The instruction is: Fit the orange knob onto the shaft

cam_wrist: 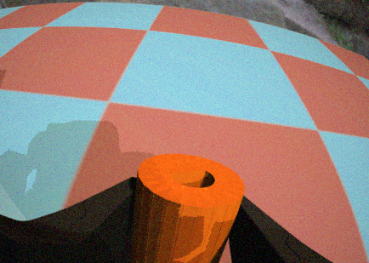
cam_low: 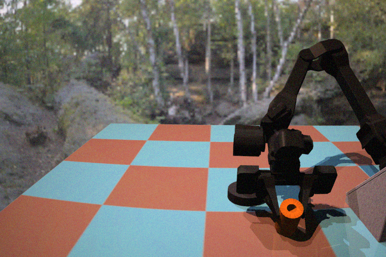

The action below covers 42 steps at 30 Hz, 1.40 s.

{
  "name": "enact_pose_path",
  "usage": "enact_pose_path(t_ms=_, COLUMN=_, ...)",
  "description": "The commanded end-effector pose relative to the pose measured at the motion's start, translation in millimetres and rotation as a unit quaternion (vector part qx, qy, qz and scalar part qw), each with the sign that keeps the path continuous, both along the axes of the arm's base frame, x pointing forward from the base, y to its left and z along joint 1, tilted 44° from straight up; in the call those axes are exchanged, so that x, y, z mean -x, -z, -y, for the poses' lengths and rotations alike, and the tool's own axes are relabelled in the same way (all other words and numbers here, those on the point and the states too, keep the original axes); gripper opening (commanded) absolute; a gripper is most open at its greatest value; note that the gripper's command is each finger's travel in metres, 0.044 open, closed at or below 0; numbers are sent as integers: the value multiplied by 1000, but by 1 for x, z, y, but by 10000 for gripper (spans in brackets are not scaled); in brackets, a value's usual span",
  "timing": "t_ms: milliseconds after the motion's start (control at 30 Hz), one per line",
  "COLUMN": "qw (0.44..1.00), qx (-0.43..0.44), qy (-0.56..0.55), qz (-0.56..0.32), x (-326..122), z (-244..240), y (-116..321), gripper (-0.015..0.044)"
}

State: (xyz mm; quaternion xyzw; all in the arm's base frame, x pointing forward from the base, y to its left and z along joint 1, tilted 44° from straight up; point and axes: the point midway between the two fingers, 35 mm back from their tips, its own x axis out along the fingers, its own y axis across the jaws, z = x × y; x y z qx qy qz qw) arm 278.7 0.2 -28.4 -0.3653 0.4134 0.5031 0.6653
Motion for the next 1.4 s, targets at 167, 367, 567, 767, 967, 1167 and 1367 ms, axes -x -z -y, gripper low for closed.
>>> enact_pose_path(t_ms=167, qw=1000, qx=-10, qy=1, qz=2, x=0, z=2, y=-1, gripper=258)
enact_pose_path(t_ms=367, qw=1000, qx=-10, qy=1, qz=2, x=0, z=2, y=-1, gripper=260)
enact_pose_path(t_ms=567, qw=1000, qx=-10, qy=1, qz=2, x=0, z=2, y=-1, gripper=260)
enact_pose_path(t_ms=767, qw=1000, qx=-10, qy=1, qz=2, x=0, z=2, y=-1, gripper=260)
enact_pose_path(t_ms=967, qw=1000, qx=-10, qy=1, qz=2, x=0, z=2, y=-1, gripper=260)
enact_pose_path(t_ms=1167, qw=1000, qx=-10, qy=1, qz=2, x=0, z=2, y=-1, gripper=418)
enact_pose_path(t_ms=1367, qw=1000, qx=-10, qy=1, qz=2, x=0, z=2, y=-1, gripper=440)
